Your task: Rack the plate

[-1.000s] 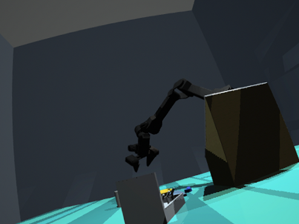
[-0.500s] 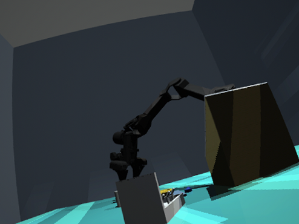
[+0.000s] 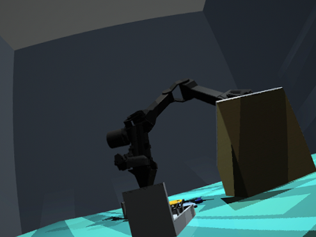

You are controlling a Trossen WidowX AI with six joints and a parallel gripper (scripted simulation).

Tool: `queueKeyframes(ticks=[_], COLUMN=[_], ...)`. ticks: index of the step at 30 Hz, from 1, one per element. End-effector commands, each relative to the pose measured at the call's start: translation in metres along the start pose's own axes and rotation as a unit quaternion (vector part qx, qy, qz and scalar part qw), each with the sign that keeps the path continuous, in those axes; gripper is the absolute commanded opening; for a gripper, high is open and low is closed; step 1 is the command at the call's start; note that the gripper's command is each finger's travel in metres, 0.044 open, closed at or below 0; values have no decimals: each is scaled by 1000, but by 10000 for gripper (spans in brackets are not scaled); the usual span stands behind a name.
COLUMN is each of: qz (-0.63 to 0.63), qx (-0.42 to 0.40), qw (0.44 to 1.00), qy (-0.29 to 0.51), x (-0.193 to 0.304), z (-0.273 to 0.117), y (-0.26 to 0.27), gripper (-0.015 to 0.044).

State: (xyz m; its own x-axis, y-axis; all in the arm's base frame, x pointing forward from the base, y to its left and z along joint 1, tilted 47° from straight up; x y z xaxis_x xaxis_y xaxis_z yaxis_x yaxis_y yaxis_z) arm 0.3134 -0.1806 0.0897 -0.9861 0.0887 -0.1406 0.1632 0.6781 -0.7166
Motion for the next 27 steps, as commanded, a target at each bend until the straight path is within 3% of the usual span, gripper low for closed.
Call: queueKeyframes(ticks=[1,27], qz=[-71,-94], qx=[0,0], qw=[997,994], qy=[37,48], x=[34,51], z=[-7,17], y=[41,52], gripper=[400,400])
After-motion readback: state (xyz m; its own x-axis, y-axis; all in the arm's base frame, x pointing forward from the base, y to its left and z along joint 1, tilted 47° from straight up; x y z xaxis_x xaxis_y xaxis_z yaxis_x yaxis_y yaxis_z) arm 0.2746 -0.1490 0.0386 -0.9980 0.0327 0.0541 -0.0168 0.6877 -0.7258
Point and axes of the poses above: the point midway between the two fingers, 35 mm back from their tips, its own z axis out along the fingers, its own y axis across the jaws, x = y × z, the point moved 3 cm from there along -z, back along the fingers, and after that the axes turned 7 degrees about -z, right-handed, at the moved point
